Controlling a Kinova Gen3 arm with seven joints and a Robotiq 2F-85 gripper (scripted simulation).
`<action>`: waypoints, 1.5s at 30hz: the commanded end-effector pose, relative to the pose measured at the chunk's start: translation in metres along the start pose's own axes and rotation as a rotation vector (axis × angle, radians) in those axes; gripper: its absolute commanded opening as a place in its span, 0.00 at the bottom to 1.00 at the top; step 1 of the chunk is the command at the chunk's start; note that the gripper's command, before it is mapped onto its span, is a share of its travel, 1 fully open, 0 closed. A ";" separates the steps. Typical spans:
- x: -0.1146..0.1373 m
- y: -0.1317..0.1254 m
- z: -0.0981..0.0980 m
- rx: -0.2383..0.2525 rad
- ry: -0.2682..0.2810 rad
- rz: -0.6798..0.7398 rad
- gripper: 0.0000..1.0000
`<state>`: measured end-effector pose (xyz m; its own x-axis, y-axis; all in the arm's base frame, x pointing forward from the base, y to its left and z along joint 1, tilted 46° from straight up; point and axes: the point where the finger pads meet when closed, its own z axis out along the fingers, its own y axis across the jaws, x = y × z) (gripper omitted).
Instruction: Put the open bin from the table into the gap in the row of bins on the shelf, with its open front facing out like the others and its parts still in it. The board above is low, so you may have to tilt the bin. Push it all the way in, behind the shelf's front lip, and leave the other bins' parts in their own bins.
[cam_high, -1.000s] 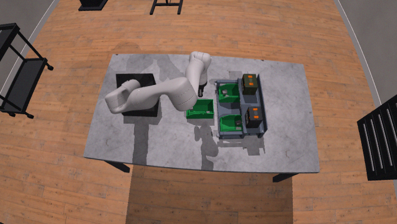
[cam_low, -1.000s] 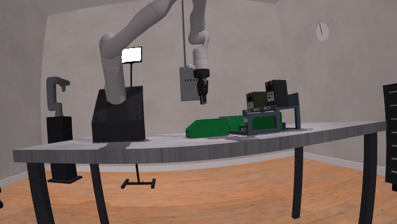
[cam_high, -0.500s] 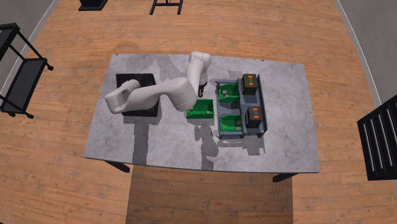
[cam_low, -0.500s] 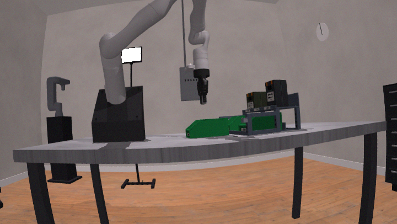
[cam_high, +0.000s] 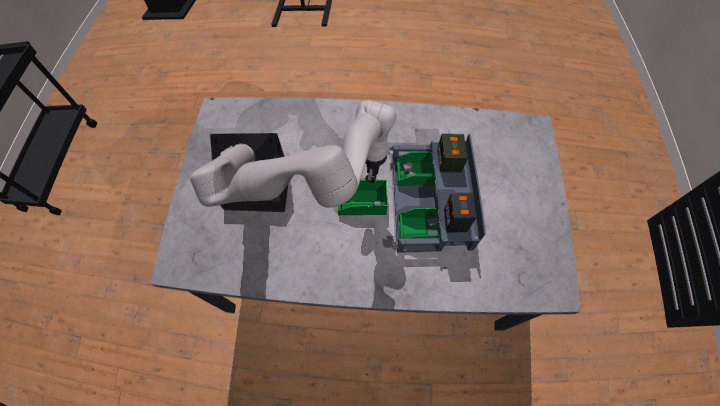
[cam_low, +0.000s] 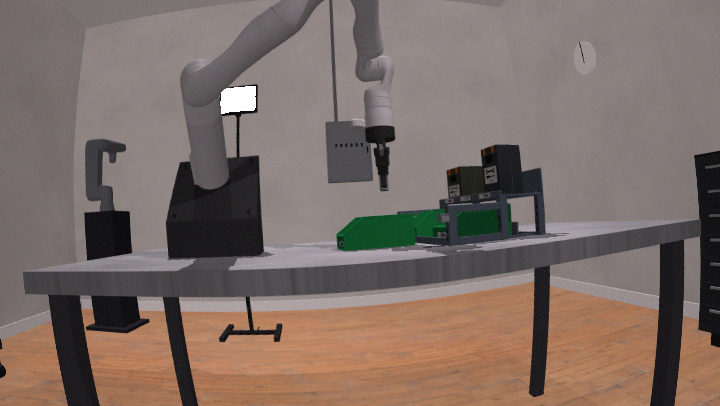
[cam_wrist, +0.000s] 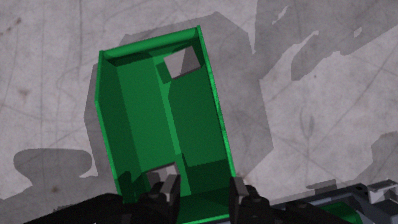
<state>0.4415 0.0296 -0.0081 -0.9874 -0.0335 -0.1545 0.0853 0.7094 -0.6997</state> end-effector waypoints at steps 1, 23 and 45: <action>0.000 0.000 -0.001 -0.001 -0.001 0.000 0.39; -0.069 -0.020 0.014 -0.002 -0.002 0.520 0.39; -0.060 -0.018 0.012 -0.002 -0.001 0.780 0.39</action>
<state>0.5009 0.0097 0.0048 -0.6523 0.4725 -0.5927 0.7474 0.5313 -0.3990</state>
